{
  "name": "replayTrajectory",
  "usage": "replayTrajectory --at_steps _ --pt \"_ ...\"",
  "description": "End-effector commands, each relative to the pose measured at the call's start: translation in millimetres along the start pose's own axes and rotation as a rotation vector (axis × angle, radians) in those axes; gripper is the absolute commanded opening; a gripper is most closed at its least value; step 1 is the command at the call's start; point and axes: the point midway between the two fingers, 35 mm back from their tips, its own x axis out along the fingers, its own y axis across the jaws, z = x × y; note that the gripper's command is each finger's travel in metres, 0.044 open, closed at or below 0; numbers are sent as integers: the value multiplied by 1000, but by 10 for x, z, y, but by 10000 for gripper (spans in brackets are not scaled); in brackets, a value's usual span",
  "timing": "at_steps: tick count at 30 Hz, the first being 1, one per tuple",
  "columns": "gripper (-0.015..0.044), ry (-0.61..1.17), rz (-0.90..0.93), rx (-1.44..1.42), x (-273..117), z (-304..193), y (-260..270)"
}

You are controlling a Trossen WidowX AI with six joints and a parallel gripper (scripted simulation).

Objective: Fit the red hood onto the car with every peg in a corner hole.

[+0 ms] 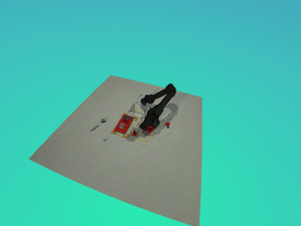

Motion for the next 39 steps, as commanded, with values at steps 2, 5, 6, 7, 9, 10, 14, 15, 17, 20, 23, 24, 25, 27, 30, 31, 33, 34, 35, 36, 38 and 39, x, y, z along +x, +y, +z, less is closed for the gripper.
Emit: replayTrajectory --at_steps 2,5,6,7,9,10,14,15,17,20,23,24,25,27,30,31,33,34,35,36,38,39 --pt "0 -5 -6 -10 -226 21 -7" --pt "0 -4 -6 -9 -342 21 -7" --pt "0 -4 -6 -9 -377 20 -8" --pt "0 -4 -6 -9 -411 20 -8" --pt "0 -4 -6 -9 -473 20 -8" --pt "0 -4 -6 -9 -500 19 -8" --pt "0 -3 -6 -9 -593 19 -8" --pt "0 -3 -6 -9 -608 19 -8" --pt "0 -3 -6 -9 -616 19 -8" --pt "0 -4 -6 13 -574 0 -31" --pt "0 0 -10 76 -586 -59 -146" --pt "0 1 -11 99 -590 -82 -187" --pt "0 2 -12 121 -594 -105 -227" --pt "0 5 -14 167 -602 -154 -306" --pt "0 7 -18 234 -614 -233 -423" --pt "0 8 -19 257 -618 -260 -461" --pt "0 9 -21 302 -625 -318 -537" --pt "0 10 -22 324 -629 -348 -574" --pt "0 11 -23 346 -632 -378 -611" --pt "0 11 -23 369 -636 -409 -648" --pt "0 12 -25 414 -642 -474 -720" --pt "0 12 -26 436 -645 -507 -756"
